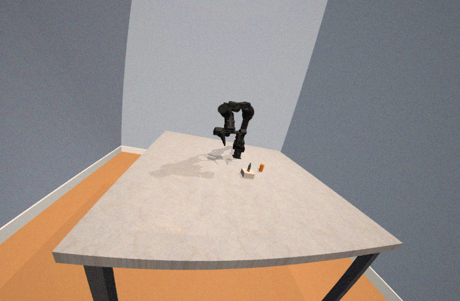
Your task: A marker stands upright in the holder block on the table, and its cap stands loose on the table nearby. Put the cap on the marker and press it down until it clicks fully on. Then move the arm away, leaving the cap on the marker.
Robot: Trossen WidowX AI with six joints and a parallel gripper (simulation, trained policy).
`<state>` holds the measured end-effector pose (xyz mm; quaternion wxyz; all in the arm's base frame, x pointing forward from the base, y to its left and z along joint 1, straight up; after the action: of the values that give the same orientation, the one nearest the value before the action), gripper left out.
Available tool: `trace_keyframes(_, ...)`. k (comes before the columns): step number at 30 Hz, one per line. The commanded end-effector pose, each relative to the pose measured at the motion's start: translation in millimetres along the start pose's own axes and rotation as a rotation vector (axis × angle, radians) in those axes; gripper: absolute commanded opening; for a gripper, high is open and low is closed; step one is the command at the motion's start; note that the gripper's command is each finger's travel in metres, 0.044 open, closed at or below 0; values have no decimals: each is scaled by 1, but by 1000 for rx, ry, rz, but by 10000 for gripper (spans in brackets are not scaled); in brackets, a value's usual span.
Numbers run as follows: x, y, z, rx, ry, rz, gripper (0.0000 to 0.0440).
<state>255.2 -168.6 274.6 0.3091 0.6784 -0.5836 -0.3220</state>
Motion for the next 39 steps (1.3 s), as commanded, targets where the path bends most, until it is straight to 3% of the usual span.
trace_keyframes(1, -8, -7, -6, -30, 17, -18, 326)
trace_keyframes(39, -97, -53, -39, -270, 208, -134, 332)
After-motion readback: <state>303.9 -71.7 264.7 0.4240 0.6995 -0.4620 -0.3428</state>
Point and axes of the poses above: the point midway between the two fingers, 35 mm back from their tips, its own y axis back along the fingers, its own x axis across the jaws, z = x × y, the point moved 8 cm from there along y, back along the fingers, and after that the axes turned 1 degree about y, right-handed, at the moved point
